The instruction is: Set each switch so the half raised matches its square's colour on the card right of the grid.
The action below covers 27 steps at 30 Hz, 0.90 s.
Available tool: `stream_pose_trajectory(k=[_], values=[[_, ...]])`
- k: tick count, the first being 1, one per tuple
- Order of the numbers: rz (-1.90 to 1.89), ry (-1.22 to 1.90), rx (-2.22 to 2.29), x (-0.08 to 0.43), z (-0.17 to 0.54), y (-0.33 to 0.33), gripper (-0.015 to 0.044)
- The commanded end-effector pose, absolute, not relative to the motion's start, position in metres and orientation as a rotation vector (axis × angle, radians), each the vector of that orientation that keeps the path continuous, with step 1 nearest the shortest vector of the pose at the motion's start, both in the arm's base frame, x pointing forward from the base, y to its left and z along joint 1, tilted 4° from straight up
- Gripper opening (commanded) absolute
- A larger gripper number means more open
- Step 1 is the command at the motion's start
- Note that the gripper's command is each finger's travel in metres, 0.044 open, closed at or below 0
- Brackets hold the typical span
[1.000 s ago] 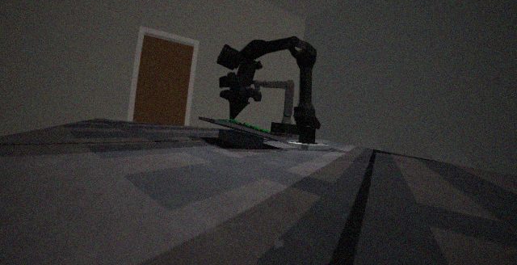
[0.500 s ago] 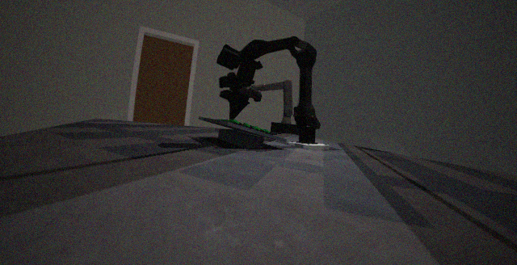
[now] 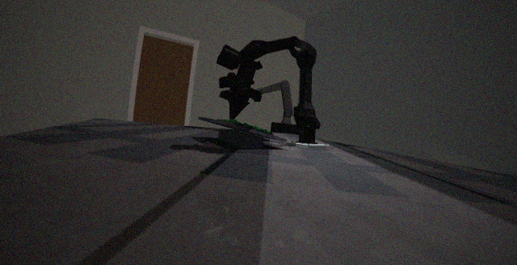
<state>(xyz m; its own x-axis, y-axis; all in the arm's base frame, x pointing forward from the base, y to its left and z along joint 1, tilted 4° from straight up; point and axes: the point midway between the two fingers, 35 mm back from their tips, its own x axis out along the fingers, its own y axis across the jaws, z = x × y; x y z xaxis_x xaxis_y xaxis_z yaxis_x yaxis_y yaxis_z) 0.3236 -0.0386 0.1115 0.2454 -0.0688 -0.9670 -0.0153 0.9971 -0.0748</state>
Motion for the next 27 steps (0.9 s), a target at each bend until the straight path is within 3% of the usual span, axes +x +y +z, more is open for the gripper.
stream_pose_trajectory(k=[1,27], values=[[-0.036,1.325,-0.074,0.3240,0.1098,-0.0388,0.0000],[-0.036,1.324,-0.074,0.3248,0.1064,-0.0390,0.0000]])
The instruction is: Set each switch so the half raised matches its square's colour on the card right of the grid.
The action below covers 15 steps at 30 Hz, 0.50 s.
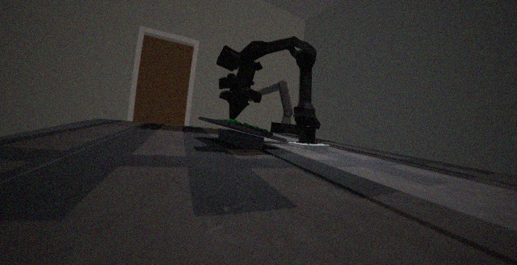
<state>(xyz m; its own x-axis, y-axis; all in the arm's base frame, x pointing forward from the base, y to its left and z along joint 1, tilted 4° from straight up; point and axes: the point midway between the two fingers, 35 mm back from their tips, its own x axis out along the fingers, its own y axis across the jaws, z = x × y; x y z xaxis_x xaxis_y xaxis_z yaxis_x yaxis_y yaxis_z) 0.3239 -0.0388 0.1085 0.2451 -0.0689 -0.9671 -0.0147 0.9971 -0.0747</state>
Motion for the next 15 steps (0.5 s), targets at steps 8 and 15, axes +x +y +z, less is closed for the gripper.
stream_pose_trajectory(k=[8,15], values=[[-0.036,1.324,-0.074,0.3250,0.1054,-0.0391,0.0000],[-0.036,1.324,-0.074,0.3252,0.1045,-0.0392,0.0000]])
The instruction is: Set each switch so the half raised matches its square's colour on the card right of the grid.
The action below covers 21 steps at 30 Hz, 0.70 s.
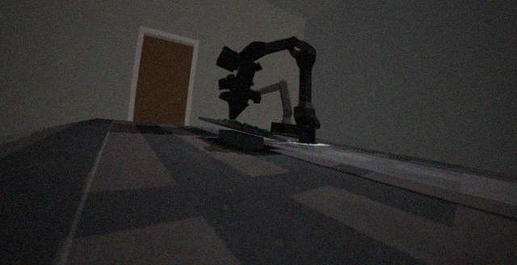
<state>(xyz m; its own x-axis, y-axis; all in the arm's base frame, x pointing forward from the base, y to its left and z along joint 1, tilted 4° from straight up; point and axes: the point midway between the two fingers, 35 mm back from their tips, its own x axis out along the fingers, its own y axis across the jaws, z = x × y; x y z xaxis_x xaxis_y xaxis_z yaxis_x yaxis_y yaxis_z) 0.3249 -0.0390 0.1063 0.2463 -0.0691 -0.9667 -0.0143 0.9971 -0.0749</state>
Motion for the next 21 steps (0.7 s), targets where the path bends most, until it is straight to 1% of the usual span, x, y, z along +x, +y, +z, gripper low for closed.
stream_pose_trajectory(k=[1,7,13,18,21], values=[[-0.037,1.323,-0.073,0.325,0.108,-0.039,0.0000],[-0.037,1.350,-0.073,0.312,0.167,-0.035,0.0000],[-0.037,1.352,-0.073,0.311,0.169,-0.032,0.0000],[-0.032,1.354,-0.068,0.294,0.161,0.023,0.0000],[-0.032,1.354,-0.067,0.290,0.159,0.031,0.0000]])
